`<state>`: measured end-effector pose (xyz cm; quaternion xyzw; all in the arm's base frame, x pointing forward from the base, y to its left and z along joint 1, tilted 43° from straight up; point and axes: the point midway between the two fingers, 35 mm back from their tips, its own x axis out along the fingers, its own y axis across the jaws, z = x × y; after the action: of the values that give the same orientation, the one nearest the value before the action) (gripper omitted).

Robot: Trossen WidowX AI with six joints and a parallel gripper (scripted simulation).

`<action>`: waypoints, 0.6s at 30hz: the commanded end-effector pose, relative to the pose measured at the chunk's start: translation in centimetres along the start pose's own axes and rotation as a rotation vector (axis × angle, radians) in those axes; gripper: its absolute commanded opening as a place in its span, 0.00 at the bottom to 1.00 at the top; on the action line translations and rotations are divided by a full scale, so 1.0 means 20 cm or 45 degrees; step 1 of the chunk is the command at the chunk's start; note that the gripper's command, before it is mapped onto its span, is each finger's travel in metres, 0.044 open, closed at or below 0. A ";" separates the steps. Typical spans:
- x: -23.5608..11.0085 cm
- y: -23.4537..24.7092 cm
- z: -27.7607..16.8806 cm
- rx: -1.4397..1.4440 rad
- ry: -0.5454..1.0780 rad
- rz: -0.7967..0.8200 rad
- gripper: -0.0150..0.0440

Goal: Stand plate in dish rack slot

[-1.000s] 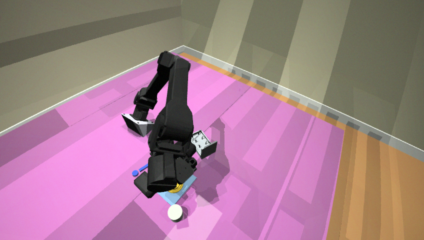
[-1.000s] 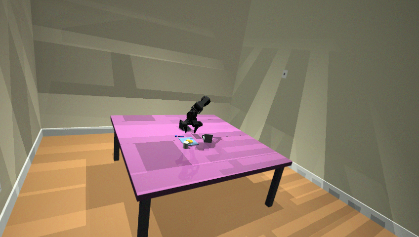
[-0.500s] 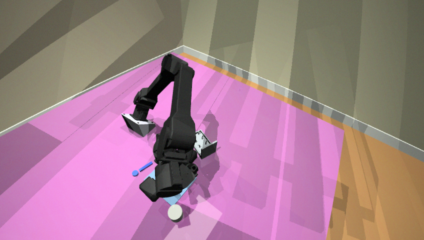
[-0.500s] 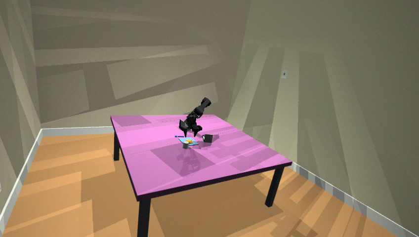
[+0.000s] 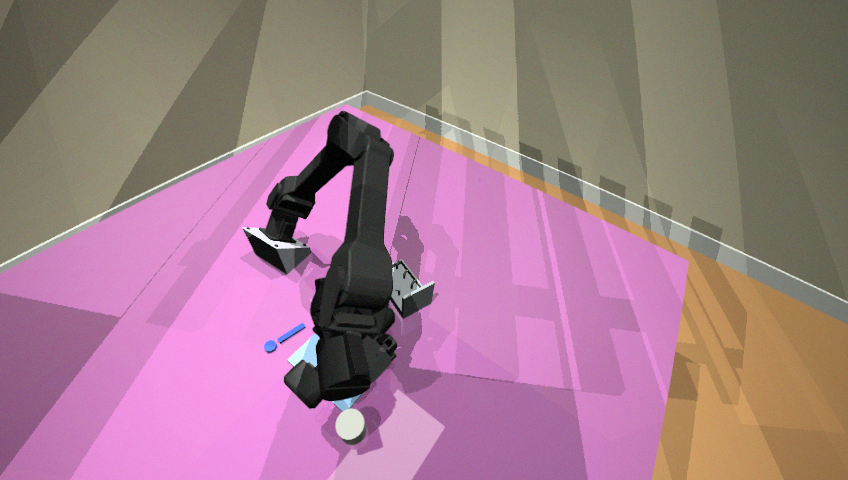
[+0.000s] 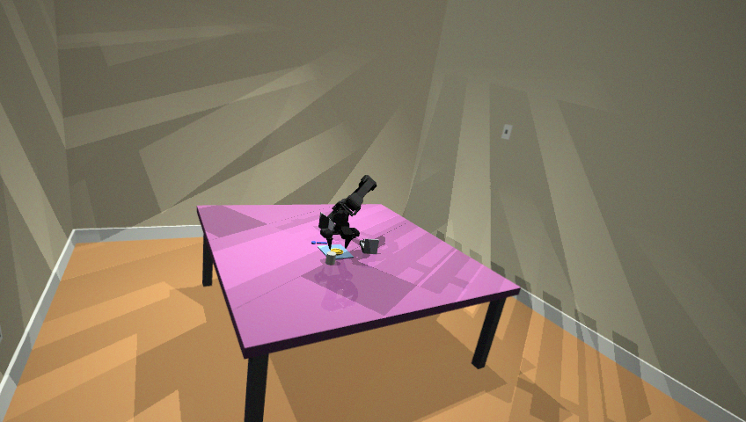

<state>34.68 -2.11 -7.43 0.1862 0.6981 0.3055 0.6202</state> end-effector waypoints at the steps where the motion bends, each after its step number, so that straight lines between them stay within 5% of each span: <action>1: 0.05 0.00 -0.02 0.013 0.008 0.012 0.93; 13: 0.14 0.00 -0.02 0.012 0.009 0.014 0.93; 18: 0.14 0.00 -0.02 0.012 0.009 0.014 0.86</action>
<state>34.07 -0.60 -9.19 0.1875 0.6989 0.3063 0.6185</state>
